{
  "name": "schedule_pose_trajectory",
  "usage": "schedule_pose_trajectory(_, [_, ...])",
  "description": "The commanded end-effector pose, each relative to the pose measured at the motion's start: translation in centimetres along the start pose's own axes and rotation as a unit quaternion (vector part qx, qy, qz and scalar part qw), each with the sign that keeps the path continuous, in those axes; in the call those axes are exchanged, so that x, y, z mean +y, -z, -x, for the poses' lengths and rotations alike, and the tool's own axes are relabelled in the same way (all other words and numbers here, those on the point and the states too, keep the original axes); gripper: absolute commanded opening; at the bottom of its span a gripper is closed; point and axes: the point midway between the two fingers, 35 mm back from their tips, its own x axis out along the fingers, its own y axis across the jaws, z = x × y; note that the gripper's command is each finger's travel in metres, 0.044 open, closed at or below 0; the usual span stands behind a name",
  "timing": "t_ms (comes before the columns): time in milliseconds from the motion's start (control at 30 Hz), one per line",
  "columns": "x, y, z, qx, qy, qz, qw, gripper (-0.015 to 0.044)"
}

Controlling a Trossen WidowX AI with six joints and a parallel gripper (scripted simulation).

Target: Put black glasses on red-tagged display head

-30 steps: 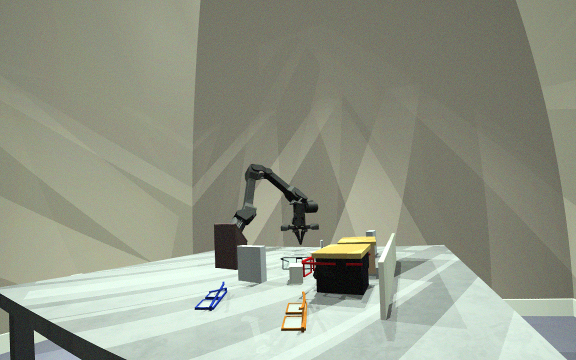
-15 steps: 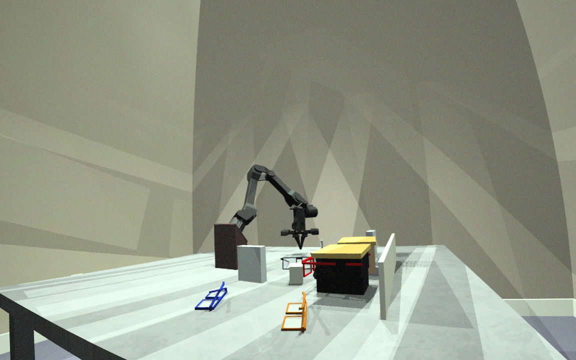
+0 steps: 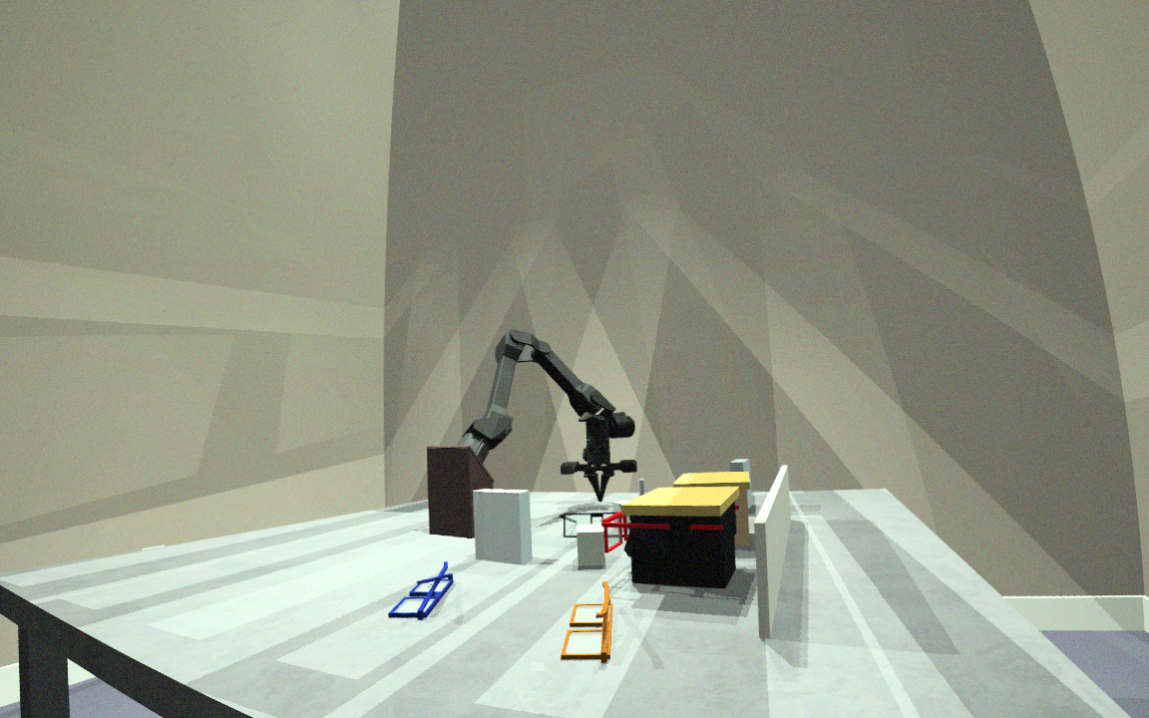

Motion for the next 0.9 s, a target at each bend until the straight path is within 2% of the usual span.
schedule_pose_trajectory(0, [-0.3, -0.2, 0.1, -0.001, 0.002, 0.002, 1.000, 0.0000])
schedule_pose_trajectory(867, [-2.1, -0.2, 0.1, -0.001, 0.002, 0.002, 1.000, 0.0000])
